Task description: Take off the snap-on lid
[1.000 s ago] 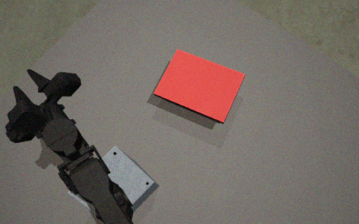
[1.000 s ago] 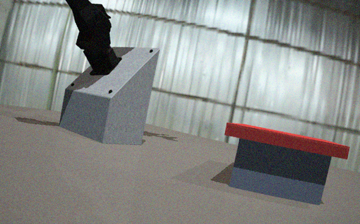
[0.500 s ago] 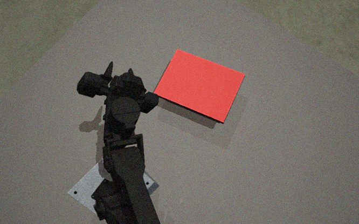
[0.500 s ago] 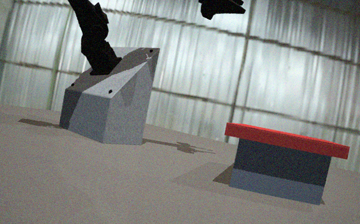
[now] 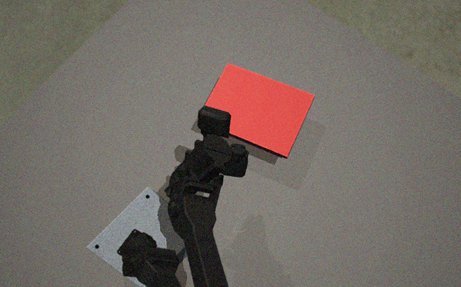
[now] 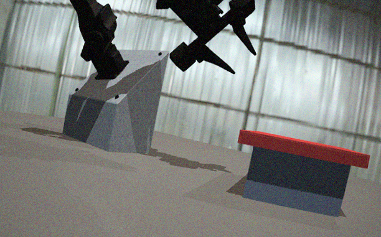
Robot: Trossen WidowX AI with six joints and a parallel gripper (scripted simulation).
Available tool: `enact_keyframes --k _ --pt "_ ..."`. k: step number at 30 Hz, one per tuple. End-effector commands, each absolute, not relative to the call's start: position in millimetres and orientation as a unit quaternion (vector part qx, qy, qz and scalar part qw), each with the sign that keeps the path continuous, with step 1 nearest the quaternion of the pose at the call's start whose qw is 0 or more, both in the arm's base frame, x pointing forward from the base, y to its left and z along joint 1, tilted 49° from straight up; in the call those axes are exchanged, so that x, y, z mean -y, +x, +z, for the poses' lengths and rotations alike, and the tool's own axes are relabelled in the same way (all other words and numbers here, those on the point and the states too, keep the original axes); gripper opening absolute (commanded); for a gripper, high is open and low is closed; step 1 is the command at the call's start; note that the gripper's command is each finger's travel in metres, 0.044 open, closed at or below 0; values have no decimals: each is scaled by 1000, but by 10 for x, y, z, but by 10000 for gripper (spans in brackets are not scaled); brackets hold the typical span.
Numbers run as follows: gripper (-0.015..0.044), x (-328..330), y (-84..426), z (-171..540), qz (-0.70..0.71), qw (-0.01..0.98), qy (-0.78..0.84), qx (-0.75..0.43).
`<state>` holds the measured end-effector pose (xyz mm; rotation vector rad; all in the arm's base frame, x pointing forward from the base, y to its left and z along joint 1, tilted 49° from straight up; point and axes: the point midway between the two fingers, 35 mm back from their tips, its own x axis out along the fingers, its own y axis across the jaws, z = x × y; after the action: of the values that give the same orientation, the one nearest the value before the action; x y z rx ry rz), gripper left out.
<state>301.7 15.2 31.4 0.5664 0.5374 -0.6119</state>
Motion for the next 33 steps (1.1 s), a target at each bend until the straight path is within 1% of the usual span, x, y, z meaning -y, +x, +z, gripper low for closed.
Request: enact_keyframes --k 1,12,19,33 --pt "235 -17 2987 307 -327 866 298 -235" --pt "235 -4 2989 292 -327 866 298 -235" --pt "235 483 2913 -139 -327 866 297 -235" --pt "235 531 2983 -191 -327 866 297 -235"
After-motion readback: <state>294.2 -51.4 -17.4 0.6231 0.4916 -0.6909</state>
